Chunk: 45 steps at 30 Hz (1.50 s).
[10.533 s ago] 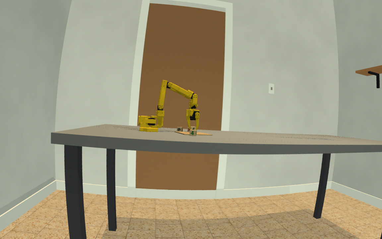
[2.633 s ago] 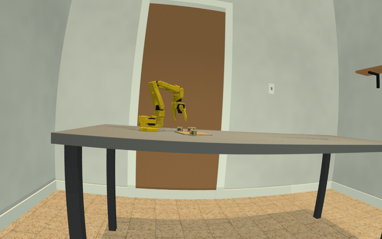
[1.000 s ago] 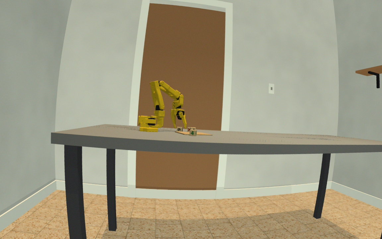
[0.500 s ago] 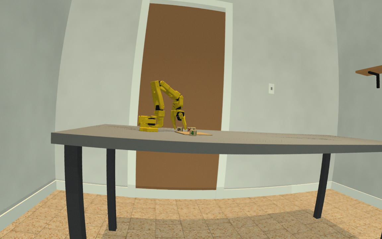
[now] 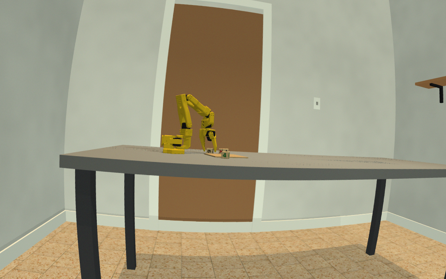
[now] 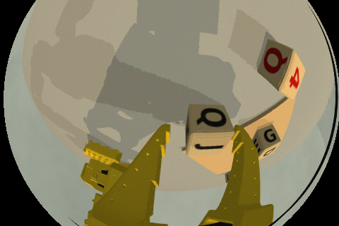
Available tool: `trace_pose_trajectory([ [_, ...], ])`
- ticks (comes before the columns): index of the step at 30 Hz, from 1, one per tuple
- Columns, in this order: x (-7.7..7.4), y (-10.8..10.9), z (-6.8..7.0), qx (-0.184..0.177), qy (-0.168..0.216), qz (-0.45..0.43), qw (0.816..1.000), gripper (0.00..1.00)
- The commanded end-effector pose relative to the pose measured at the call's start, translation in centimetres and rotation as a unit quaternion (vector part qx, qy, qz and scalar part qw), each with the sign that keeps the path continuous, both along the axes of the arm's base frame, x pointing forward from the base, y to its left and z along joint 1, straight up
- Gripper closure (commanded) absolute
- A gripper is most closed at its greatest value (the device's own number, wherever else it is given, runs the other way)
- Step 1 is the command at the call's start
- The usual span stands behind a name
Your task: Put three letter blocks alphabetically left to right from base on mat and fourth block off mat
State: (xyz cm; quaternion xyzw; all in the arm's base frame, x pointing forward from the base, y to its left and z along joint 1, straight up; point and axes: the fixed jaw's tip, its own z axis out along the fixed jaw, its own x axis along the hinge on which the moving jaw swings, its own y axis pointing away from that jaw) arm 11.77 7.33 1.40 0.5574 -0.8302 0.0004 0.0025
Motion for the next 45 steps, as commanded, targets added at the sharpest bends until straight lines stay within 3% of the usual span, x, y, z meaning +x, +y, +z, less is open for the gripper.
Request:
trace_pose_trajectory([
  [1, 0.81, 0.33, 0.53, 0.012, -0.021, 0.0, 1.0, 0.74],
  [14, 1.34, 0.1, 0.53, 0.012, -0.021, 0.0, 1.0, 0.83],
  [36, 1.56, -0.01, 0.53, 0.012, -0.021, 0.0, 1.0, 0.88],
  [45, 1.56, -0.01, 0.53, 0.012, -0.021, 0.0, 1.0, 0.99],
])
